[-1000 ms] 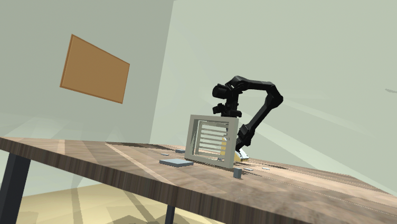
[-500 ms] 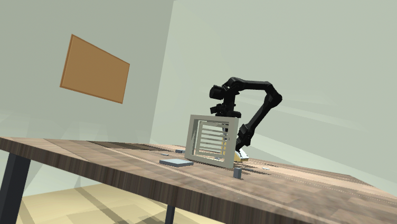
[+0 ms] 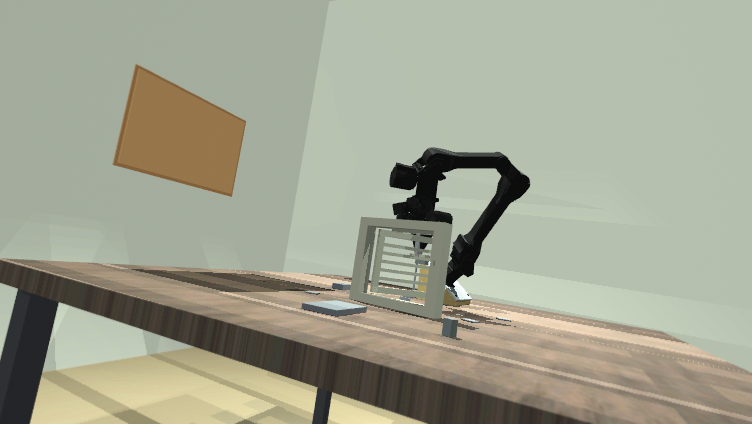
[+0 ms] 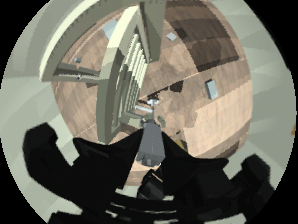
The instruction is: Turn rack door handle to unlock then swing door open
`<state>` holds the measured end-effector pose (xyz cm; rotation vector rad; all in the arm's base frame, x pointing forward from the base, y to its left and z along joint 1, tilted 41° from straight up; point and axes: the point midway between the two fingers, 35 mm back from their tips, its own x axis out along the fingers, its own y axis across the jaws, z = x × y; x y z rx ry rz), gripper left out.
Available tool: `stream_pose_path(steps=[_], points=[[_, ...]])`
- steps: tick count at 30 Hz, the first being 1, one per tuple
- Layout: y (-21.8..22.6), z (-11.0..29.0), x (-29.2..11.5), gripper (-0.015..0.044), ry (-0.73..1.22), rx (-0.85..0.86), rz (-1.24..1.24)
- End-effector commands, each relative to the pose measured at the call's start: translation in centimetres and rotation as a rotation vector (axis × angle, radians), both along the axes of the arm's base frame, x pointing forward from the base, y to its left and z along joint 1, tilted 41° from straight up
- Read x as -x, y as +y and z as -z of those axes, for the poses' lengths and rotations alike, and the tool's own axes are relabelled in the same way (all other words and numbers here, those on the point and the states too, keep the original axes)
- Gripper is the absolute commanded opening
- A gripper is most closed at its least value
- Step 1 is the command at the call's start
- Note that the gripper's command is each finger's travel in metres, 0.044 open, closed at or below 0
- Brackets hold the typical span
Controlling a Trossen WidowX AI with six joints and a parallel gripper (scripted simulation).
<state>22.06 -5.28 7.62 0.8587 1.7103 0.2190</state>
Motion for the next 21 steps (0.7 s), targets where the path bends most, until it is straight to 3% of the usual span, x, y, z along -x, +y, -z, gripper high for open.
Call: stream_pose_path(steps=[1,21], points=[[-0.7,0.6,0.2,0.0017,-0.057,-0.006,-0.062],[-4.3,3.6,0.5,0.0017,-0.252,-0.027,-0.296]])
